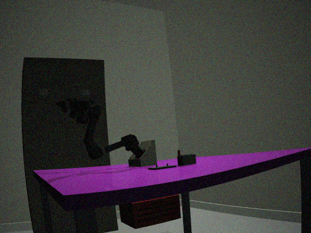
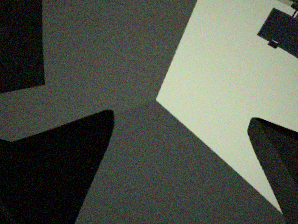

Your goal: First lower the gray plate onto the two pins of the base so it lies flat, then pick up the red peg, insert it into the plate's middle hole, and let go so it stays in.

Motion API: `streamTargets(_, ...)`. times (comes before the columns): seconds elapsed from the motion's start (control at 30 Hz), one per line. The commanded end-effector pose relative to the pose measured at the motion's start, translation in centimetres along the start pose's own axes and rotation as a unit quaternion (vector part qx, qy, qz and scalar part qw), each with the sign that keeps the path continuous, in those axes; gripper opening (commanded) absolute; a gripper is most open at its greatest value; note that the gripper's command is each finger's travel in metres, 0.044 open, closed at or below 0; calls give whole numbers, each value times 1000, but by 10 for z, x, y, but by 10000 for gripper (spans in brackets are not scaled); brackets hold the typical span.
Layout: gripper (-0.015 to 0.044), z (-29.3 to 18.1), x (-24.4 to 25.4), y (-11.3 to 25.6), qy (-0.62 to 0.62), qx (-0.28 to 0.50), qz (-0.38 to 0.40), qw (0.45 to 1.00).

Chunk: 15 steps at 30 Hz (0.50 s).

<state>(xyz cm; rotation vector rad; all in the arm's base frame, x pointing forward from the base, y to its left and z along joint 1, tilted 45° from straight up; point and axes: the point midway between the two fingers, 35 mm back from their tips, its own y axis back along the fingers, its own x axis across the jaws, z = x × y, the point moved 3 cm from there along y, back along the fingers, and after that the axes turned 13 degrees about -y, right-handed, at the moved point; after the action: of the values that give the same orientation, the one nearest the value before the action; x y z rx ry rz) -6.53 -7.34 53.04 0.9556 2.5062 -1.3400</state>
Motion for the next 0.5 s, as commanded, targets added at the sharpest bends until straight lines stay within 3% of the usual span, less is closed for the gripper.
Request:
streamTargets(0.0,426,0,0,0,0,0,0,1000)
streamTargets(0.17,440,-29,12,0,-58,51,10,997)
streamTargets(0.47,440,-152,61,34,-276,282,-3,919)
